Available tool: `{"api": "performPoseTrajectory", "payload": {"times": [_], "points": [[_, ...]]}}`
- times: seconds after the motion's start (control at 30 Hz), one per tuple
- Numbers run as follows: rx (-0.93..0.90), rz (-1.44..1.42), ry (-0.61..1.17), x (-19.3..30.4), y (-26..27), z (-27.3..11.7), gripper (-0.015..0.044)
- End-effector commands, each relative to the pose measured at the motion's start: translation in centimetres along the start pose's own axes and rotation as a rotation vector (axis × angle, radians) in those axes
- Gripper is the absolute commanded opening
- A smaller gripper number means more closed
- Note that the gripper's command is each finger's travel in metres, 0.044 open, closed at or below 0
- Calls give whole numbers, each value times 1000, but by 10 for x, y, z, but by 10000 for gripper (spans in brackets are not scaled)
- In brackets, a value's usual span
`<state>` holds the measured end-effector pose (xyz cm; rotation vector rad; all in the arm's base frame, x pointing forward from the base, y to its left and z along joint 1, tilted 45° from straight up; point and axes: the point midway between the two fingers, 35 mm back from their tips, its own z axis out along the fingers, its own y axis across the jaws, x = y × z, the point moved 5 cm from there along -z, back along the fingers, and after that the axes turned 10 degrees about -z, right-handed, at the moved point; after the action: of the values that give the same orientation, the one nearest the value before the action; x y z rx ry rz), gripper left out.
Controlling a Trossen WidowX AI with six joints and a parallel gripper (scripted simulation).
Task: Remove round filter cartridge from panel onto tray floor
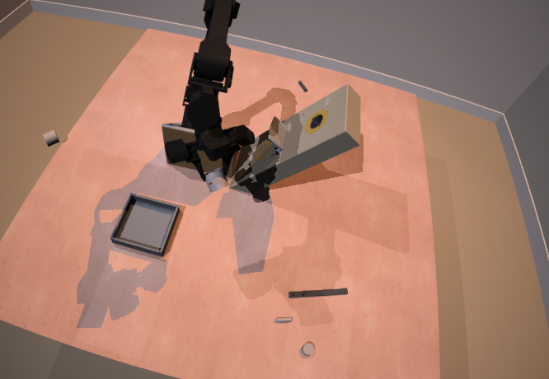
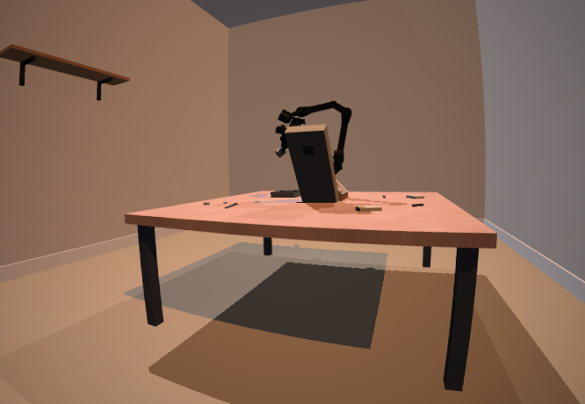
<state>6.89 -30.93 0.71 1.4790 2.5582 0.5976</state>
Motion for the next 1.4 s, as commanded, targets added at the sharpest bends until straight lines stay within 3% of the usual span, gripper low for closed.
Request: {"api": "performPoseTrajectory", "payload": {"times": [0.0,0.27,0.63,1.1,1.37], "points": [[70,136,-12,4,-20,7,0],[92,173,-13,11,-32,13,0],[212,390,10,71,-91,58,0],[366,660,44,149,-125,99,0],[375,674,45,155,-126,106,0]]}}
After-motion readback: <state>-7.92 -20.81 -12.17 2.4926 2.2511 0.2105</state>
